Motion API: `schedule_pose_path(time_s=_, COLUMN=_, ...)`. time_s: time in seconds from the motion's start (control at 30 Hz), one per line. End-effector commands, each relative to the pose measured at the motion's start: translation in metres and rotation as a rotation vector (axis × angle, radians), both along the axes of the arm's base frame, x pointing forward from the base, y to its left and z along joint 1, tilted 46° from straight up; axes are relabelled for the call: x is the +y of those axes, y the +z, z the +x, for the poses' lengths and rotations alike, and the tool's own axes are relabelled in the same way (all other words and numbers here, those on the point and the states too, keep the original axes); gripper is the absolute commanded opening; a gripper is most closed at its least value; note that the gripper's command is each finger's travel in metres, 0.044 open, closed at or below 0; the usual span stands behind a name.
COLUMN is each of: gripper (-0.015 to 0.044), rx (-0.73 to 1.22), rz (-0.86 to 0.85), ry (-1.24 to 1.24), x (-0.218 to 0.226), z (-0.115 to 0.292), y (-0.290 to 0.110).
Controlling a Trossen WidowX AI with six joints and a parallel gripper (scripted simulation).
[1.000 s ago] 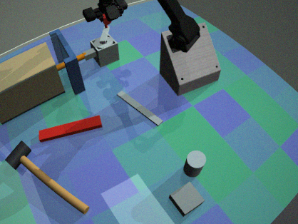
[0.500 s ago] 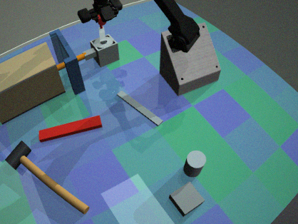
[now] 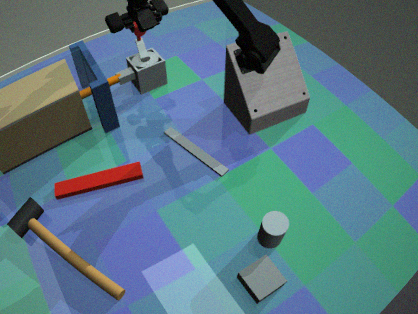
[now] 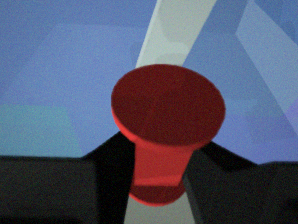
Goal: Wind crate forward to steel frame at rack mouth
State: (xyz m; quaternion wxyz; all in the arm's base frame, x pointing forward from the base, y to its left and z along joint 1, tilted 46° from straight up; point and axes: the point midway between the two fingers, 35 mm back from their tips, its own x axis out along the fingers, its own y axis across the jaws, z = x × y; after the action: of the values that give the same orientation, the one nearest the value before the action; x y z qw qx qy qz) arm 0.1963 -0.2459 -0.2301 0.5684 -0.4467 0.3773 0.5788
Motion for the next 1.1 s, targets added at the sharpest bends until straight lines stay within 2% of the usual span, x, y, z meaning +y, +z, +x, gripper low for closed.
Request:
schedule_pose_path(time_s=0.0, gripper=0.0000, rx=-0.036, rz=0.006, ry=0.007, x=0.003, z=0.017, y=0.001)
schedule_pose_path(time_s=1.07, gripper=0.0000, rx=-0.038, rz=0.008, ry=0.007, x=0.009, z=0.053, y=0.007)
